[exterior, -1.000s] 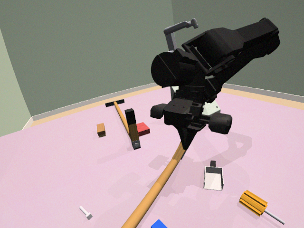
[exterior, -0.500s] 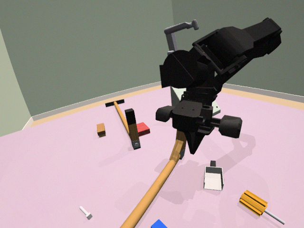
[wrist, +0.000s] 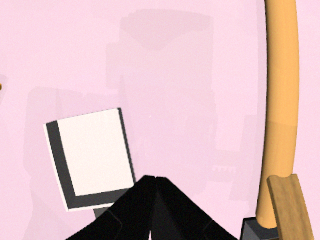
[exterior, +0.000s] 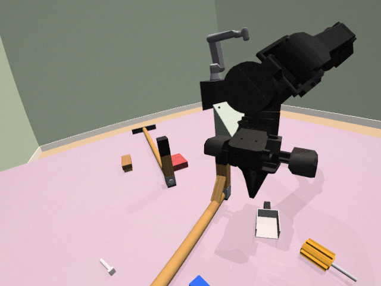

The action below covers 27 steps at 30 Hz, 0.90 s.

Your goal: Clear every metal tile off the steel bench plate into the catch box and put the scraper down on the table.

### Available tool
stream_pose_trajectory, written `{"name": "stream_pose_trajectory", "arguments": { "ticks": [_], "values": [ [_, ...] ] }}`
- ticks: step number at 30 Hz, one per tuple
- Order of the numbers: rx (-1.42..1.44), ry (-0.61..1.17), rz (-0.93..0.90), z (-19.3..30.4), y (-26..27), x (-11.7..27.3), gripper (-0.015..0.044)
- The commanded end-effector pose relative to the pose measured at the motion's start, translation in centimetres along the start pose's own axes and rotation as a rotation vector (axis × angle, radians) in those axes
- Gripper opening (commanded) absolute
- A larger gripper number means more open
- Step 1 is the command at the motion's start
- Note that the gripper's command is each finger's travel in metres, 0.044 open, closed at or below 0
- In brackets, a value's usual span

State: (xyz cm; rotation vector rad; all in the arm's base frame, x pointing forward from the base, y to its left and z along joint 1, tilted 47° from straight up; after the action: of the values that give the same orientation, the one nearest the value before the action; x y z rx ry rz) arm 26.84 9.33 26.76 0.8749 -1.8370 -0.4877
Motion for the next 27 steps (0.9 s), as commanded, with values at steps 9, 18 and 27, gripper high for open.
{"name": "stream_pose_trajectory", "arguments": {
  "ticks": [9, 18, 27],
  "values": [
    [-0.002, -0.002, -0.008, -0.2, 1.1, 0.2, 0.0000],
    [0.000, 0.005, 0.000, -1.0, 0.8, 2.8, 0.0000],
    [-0.001, 0.008, 0.001, -1.6, 0.7, 5.5, 0.0000]
  ]
}}
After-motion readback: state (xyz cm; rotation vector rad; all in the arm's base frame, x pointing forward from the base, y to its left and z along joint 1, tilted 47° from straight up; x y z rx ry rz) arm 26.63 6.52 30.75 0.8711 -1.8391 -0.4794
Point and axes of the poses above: the point midway between the two fingers, 35 mm back from their tips, its own x axis back along the fingers, its own y axis across the jaws, z = x × y, the point moved 7 cm from there along x, back along the fingers
